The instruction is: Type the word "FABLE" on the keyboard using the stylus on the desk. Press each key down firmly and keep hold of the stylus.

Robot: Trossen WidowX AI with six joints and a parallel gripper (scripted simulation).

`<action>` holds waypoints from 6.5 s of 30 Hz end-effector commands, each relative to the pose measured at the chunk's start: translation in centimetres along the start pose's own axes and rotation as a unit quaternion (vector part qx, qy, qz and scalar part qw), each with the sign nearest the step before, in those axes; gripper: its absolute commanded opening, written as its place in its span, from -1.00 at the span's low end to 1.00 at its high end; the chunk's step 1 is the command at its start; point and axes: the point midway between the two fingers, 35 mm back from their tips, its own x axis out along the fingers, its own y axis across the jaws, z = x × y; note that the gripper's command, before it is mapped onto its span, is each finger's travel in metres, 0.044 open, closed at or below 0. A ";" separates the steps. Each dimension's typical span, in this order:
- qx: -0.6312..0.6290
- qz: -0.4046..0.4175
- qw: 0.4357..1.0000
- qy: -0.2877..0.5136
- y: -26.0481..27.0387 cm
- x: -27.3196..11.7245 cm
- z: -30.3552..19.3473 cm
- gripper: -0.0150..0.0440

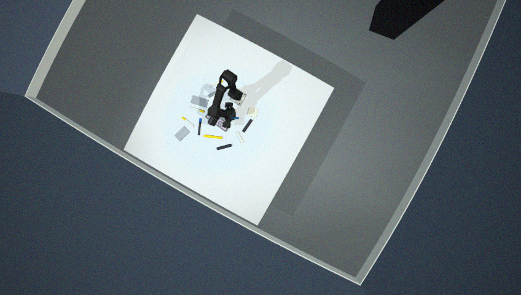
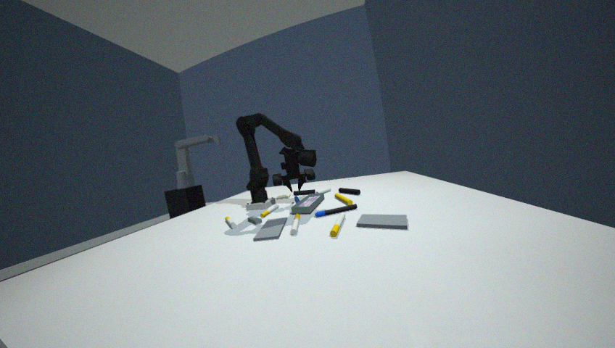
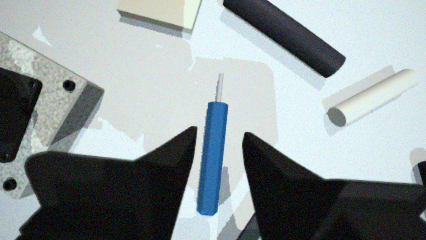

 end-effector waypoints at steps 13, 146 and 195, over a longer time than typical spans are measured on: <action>0.002 0.001 1.000 -0.003 0.1 1.2 -0.6 0.02; 0.245 0.066 0.687 0.681 -4.0 -8.6 -9.5 -0.22; 0.245 0.066 0.687 0.681 -4.0 -7.4 -10.1 -0.22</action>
